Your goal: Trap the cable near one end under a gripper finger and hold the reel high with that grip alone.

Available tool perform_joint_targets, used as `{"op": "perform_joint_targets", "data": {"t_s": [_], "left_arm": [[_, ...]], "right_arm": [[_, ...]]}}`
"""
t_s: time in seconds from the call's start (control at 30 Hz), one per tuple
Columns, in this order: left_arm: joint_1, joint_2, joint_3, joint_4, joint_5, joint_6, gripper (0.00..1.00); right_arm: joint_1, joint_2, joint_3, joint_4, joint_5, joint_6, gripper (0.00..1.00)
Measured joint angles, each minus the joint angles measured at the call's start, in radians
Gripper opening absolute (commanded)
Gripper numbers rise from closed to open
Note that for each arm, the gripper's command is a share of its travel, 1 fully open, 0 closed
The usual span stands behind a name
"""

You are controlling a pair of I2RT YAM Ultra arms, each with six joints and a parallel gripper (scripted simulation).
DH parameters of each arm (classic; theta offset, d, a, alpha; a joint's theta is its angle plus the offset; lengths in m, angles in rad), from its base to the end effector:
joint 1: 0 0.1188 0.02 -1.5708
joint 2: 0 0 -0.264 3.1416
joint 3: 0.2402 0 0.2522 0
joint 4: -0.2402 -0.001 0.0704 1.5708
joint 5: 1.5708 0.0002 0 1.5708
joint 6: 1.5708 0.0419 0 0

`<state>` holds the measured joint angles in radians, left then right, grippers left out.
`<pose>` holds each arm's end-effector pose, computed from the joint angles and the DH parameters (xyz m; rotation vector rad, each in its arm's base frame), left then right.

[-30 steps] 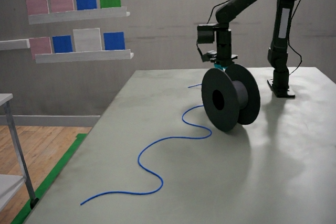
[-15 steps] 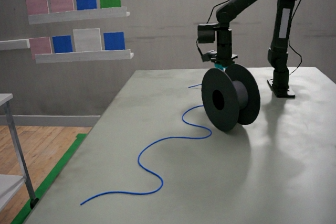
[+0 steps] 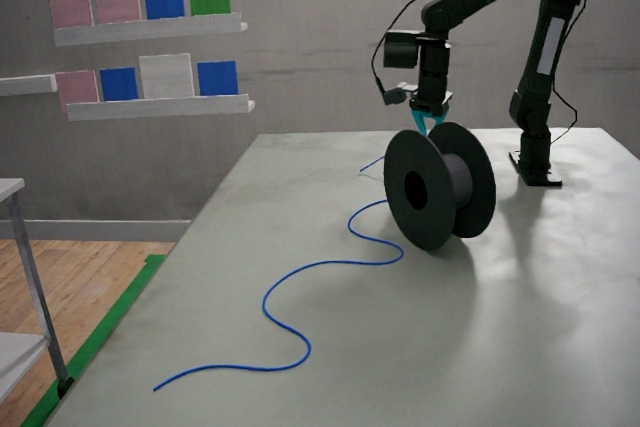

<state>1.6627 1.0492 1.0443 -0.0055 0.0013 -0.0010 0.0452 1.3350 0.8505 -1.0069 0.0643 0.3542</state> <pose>-0.0235 0.2449 0.4051 -1.2841 1.1715 1.2696 0.2116 0.0079 0.2026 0.4733 3.0133 -0.0721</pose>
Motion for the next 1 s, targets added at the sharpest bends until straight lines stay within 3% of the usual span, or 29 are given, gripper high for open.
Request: {"op": "perform_joint_targets", "data": {"t_s": [0.47, 1.0], "left_arm": [[0.000, 0.000, 0.000, 0.000, 0.000, 0.000, 1.00], [0.000, 0.000, 0.000, 0.000, 0.000, 0.000, 1.00]], "right_arm": [[0.042, -0.248, -0.013, -0.024, 0.079, -0.541, 0.00], [0.019, -0.465, 0.054, -0.046, 0.044, -1.267, 0.00]]}}
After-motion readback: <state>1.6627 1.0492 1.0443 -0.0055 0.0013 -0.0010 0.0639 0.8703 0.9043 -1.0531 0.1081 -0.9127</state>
